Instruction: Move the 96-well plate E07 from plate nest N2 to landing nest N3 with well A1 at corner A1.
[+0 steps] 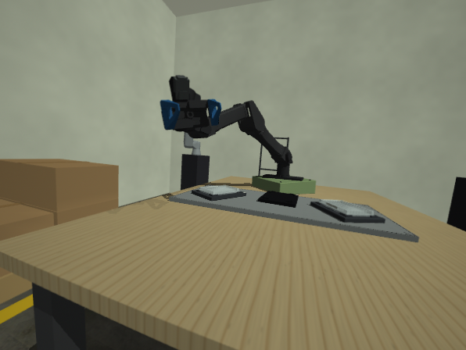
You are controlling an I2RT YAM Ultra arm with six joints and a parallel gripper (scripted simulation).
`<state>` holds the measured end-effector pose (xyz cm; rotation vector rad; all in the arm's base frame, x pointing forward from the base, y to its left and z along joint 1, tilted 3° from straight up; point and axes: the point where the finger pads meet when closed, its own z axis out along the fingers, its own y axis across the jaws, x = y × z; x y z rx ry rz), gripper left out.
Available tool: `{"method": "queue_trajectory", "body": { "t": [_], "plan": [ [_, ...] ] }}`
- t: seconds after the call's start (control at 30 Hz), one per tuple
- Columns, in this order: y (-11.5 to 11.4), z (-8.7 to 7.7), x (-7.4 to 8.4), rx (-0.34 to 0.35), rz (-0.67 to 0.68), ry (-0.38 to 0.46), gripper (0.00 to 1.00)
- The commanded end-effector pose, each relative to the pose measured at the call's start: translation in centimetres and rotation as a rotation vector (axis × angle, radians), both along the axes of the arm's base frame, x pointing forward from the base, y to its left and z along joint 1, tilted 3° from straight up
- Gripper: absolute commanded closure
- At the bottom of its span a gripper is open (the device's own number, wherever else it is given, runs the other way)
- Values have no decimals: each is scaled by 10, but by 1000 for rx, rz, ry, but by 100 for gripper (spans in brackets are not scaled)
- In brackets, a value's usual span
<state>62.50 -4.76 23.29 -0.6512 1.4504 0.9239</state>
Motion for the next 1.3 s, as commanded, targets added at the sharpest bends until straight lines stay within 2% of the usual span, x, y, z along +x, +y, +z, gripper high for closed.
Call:
{"method": "queue_trajectory", "body": {
  "t": [0.0, 0.53, 0.63, 0.83, 0.87, 1.1, 1.27],
  "plan": [
    [1, 9, -1, -7, 0, -18, 0],
    [1, 9, -1, -7, 0, -18, 0],
    [-7, 14, 11, 25, -74, 40, 0],
    [-19, 5, 24, 72, -215, 173, 0],
    [-19, 5, 24, 78, -238, 196, 0],
    [-21, 1, 26, 82, -265, 224, 0],
    [-32, -16, 29, 87, -377, 347, 0]
  ]
}}
